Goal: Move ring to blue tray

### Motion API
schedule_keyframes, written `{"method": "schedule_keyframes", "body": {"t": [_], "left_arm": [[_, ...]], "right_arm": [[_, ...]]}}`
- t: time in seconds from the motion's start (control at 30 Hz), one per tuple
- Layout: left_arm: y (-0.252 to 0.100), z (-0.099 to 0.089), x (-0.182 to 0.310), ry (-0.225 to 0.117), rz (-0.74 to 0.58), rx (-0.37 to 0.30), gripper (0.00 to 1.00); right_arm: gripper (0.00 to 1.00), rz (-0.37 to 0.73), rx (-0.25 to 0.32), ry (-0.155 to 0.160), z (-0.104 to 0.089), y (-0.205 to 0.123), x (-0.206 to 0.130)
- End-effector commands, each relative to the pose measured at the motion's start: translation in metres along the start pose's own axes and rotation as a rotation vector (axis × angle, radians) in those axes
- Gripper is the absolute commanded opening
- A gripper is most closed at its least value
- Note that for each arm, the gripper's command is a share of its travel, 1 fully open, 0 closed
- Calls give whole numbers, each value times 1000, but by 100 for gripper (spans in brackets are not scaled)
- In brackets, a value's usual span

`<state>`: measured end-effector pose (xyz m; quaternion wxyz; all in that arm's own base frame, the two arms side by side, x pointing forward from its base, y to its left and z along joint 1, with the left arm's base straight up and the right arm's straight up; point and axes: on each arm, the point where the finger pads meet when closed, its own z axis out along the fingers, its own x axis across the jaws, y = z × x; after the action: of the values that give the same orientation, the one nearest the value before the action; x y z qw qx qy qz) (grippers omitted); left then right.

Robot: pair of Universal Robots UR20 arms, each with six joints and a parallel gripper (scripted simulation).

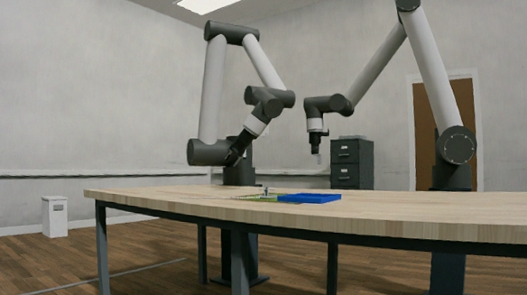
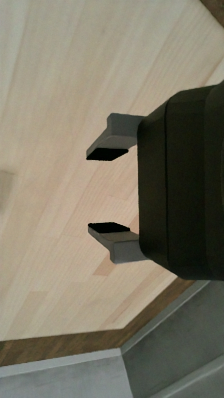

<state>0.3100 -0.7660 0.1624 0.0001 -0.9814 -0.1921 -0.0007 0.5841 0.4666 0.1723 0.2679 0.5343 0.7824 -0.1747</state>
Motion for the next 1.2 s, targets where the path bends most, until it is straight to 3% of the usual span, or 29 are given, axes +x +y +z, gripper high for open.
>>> {"method": "schedule_keyframes", "body": {"t": [0.0,0.17,0.37,0.43,0.7,0.73,0.77,0.8,0.87,0.93,1.0,1.03,1.17], "left_arm": [[-2,0,23,-1,-25,0,100],[-4,1,65,-1,-77,0,100],[-15,1,151,-1,-185,0,100],[-15,1,151,-1,-185,0,100],[-56,1,293,-1,-390,0,100],[-62,1,309,-1,-410,0,100],[-69,1,325,-1,-432,0,100],[-76,1,341,-1,-453,0,100],[-92,1,374,-1,-497,0,100],[-109,2,406,-1,-541,0,100],[-109,2,406,-1,-541,0,100],[-136,1,454,-1,-580,1,100],[-177,2,507,-1,-689,1,100]], "right_arm": [[100,6,0,2,-1,1,-3],[100,6,0,2,-1,1,-3],[100,6,0,2,-1,1,-3],[100,6,0,2,-1,1,-3],[100,6,0,2,-1,1,-3],[100,41,7,25,-3,10,9],[100,157,31,100,-11,34,44],[100,230,48,147,-17,50,65],[100,265,57,170,-21,58,76],[100,331,75,214,-27,74,95],[100,331,75,214,-27,74,95],[100,428,105,279,-37,98,124],[100,538,144,355,-50,129,155]]}}
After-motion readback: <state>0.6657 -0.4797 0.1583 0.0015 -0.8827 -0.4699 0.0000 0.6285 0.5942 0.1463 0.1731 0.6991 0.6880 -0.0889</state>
